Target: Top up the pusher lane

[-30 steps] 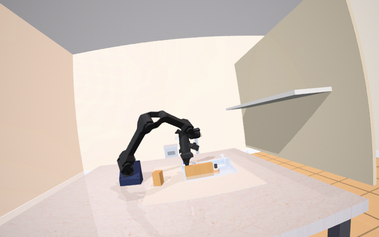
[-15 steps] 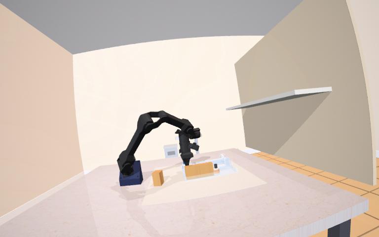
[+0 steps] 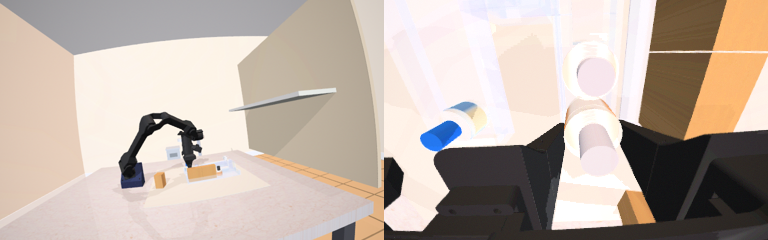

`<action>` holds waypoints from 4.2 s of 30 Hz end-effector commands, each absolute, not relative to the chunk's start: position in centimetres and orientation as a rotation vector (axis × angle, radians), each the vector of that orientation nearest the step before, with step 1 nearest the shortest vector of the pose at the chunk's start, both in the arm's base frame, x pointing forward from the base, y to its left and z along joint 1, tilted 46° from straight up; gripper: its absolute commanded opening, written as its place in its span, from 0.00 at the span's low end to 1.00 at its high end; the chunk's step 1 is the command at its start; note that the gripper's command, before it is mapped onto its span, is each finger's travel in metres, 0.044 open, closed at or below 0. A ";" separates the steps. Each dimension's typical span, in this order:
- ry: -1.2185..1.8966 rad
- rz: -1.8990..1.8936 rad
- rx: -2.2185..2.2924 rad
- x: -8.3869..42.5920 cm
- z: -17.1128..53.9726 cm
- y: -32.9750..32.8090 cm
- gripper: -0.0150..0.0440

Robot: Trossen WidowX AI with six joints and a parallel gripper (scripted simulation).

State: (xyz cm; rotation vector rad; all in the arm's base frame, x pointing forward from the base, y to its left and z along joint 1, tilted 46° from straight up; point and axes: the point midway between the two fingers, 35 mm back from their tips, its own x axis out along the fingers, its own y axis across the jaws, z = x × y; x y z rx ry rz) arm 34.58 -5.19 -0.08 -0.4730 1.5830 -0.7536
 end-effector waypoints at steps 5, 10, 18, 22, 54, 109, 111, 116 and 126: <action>1.560 -0.762 -0.480 35.1 0.0 -5.5 0.25; 1.560 -0.762 -0.480 35.0 -0.1 -5.6 0.25; 1.560 -0.762 -0.480 35.0 -0.3 -5.8 0.25; 1.560 -0.762 -0.480 35.0 -0.4 -5.9 0.25; 1.560 -0.763 -0.480 34.7 -1.1 -6.6 0.25; 1.560 -0.763 -0.481 33.9 -1.4 -6.8 0.25; 1.560 -0.763 -0.481 33.8 -1.4 -6.7 0.25; 1.560 -0.763 -0.481 33.5 -1.5 -6.6 0.25; 1.560 -0.763 -0.481 33.5 -1.5 -6.6 0.25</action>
